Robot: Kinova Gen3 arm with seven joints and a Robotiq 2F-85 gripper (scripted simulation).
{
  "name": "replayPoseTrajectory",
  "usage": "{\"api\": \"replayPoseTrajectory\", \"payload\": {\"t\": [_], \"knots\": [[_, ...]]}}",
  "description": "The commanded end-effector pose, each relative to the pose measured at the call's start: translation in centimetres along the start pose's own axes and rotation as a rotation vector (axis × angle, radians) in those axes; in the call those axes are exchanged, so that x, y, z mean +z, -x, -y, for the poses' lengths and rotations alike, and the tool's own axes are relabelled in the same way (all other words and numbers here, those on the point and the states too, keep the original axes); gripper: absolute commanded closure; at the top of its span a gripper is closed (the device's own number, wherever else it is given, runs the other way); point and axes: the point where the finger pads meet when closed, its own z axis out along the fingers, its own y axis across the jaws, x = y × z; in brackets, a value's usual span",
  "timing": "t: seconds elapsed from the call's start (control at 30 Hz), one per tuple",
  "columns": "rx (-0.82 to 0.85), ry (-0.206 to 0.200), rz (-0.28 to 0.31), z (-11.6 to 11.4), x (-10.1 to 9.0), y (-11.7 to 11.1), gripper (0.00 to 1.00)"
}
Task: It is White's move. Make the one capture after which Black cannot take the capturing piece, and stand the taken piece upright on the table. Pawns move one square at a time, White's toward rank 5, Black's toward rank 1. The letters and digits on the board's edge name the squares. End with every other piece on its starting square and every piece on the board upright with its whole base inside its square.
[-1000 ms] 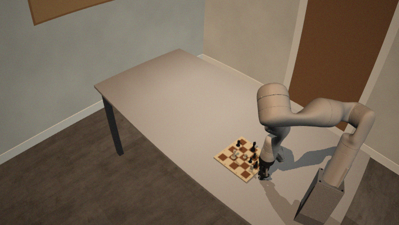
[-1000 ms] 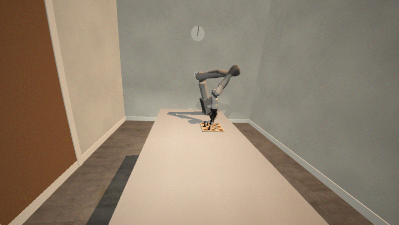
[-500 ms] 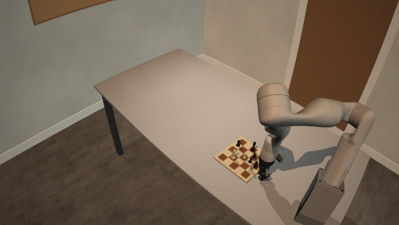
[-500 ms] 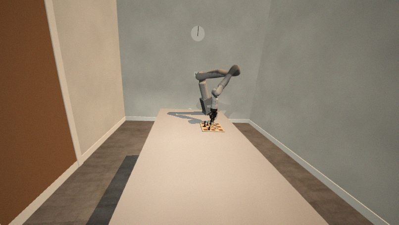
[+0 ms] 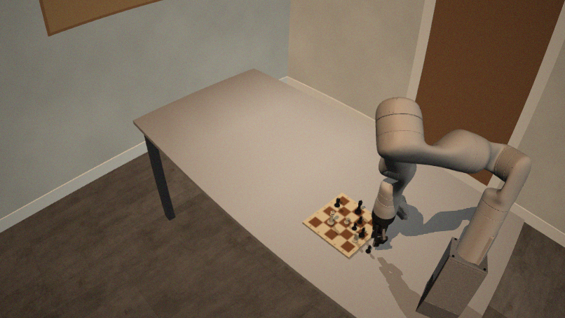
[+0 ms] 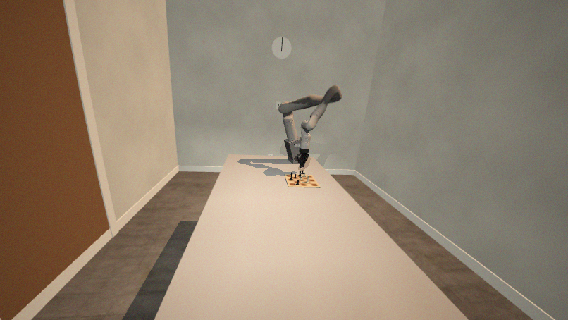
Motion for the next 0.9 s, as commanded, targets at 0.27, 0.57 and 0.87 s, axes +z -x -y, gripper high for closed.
{"api": "replayPoseTrajectory", "payload": {"t": [0.27, 0.57, 0.87], "knots": [[0.000, 0.003, 0.028, -0.3, -4.0, 1.0, 0.66], [0.000, 0.003, 0.028, -0.3, -4.7, 1.0, 0.66], [0.000, 0.003, 0.028, -0.3, -4.7, 1.0, 0.00]]}}
